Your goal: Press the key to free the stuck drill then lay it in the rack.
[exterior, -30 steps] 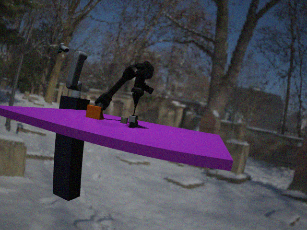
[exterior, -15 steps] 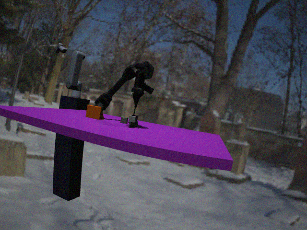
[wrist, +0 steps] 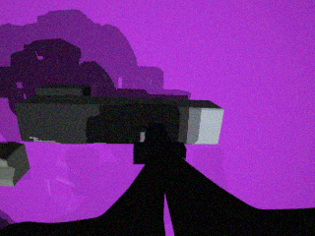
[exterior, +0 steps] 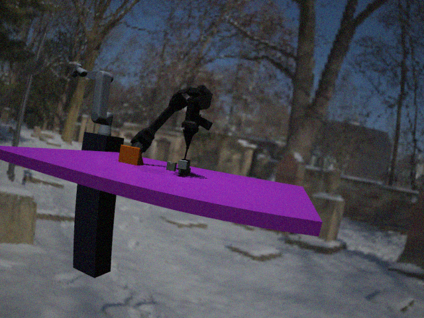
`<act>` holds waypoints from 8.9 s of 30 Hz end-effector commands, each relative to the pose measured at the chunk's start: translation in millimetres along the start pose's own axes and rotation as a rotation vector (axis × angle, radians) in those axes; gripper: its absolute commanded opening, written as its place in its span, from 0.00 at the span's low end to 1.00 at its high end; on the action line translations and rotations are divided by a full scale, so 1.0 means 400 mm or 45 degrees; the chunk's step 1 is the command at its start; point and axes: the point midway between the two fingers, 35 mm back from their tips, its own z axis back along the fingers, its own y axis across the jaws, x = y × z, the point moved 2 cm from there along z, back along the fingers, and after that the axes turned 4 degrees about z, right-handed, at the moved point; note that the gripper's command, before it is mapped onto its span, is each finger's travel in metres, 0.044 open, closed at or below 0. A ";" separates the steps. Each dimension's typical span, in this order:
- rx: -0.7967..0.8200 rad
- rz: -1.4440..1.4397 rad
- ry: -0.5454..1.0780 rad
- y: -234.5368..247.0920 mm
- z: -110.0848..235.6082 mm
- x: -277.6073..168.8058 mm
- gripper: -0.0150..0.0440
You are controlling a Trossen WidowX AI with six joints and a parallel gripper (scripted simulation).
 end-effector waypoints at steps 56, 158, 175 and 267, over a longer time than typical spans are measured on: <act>0.028 -0.010 0.031 0.002 -0.079 -0.017 0.30; 0.050 1.999 -0.007 0.374 -0.256 0.024 0.33; 0.059 1.989 -0.011 0.391 -0.257 0.023 0.25; 0.058 1.986 -0.017 0.442 -0.267 0.029 0.27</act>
